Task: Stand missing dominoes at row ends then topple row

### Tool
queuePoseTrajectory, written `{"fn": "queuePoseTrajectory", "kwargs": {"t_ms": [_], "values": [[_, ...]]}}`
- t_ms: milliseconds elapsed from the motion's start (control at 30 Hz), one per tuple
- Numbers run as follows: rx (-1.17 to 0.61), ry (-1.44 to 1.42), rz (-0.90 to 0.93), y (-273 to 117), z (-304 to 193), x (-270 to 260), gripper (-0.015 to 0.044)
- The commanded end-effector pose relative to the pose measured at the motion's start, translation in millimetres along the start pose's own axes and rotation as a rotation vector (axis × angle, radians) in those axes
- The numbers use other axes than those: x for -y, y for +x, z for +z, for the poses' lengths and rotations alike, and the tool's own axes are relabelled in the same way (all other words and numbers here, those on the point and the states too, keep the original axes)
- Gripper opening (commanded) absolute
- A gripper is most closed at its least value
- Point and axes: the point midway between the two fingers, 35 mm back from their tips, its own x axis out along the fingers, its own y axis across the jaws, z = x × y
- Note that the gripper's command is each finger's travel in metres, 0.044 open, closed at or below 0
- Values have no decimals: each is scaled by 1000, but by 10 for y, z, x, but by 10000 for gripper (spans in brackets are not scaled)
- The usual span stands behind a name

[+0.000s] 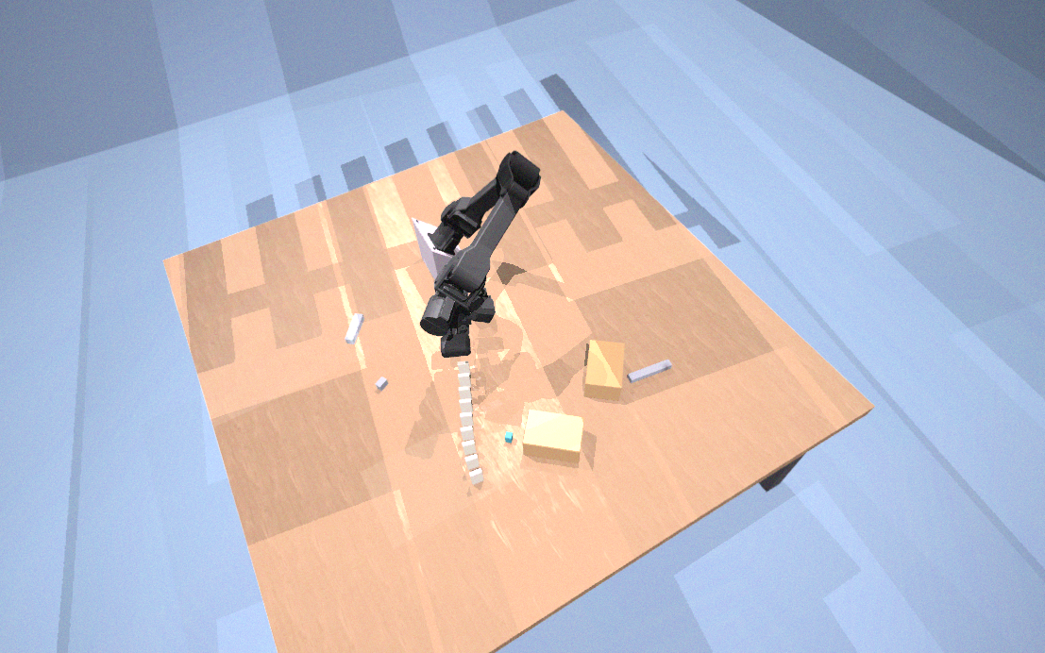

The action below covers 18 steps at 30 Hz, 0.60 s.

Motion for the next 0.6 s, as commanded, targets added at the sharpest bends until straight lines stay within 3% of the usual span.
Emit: {"fn": "queuePoseTrajectory", "kwargs": {"t_ms": [0,100,567], "values": [[5,4,28,489,35,-47,0],[9,3,30,713,49,-78,0],[9,3,30,712,53,79,0]]}}
